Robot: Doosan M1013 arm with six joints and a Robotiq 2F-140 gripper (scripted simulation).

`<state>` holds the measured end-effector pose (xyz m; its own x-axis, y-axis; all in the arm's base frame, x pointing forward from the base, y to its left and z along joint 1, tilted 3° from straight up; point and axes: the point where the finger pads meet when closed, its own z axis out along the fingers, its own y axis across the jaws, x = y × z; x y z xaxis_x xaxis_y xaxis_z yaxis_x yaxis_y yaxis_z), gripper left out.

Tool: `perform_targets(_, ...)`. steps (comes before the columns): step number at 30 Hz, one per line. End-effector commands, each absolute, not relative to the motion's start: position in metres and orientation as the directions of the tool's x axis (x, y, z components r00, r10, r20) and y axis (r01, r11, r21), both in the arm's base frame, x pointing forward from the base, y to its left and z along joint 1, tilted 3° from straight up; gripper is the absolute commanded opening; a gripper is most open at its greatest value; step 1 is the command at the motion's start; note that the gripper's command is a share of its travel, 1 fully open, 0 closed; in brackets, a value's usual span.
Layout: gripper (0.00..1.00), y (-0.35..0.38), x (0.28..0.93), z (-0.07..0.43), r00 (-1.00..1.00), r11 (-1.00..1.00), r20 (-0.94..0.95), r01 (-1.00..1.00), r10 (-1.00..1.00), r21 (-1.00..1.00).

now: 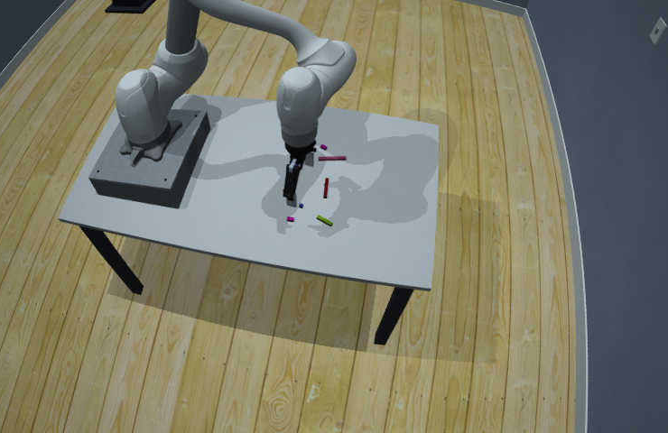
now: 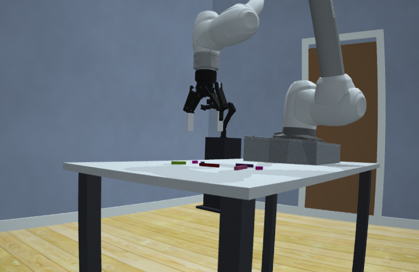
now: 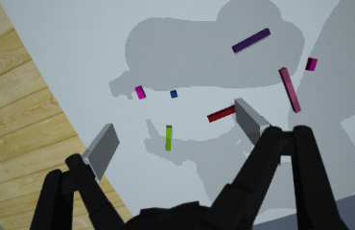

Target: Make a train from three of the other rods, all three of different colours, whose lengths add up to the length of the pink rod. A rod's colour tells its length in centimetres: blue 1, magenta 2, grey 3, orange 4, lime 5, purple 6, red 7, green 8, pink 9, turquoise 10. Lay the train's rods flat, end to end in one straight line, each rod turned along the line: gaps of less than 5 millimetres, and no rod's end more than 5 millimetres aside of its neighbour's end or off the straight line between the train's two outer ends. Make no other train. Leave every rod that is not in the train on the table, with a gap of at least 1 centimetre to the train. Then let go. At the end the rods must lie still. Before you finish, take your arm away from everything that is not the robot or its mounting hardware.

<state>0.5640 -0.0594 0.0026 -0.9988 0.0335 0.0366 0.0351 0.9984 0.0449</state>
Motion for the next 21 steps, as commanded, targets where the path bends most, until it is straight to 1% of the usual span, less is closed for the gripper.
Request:
perform_targets(1, 1.0, -0.056, 0.565, 0.003, -0.999, 0.999, 0.034, -0.009, -0.01, 0.047)
perform_targets(5, 1.0, -0.042, 0.567, 0.002, -0.984, 0.984, 0.026, -0.173, -0.175, 0.051)
perform_targets(7, 1.0, -0.042, 0.567, 0.002, -0.984, 0.984, 0.026, -0.173, -0.175, 0.051)
perform_targets(9, 1.0, -0.031, 0.569, 0.001, -0.953, 0.952, 0.019, -0.301, -0.302, 0.054)
perform_targets(11, 1.0, -0.025, 0.57, 0.001, -0.928, 0.927, 0.015, -0.371, -0.372, 0.055)
perform_targets(21, 1.0, 0.01, 0.574, 0.0, -0.692, 0.691, -0.009, -0.721, -0.722, 0.056)
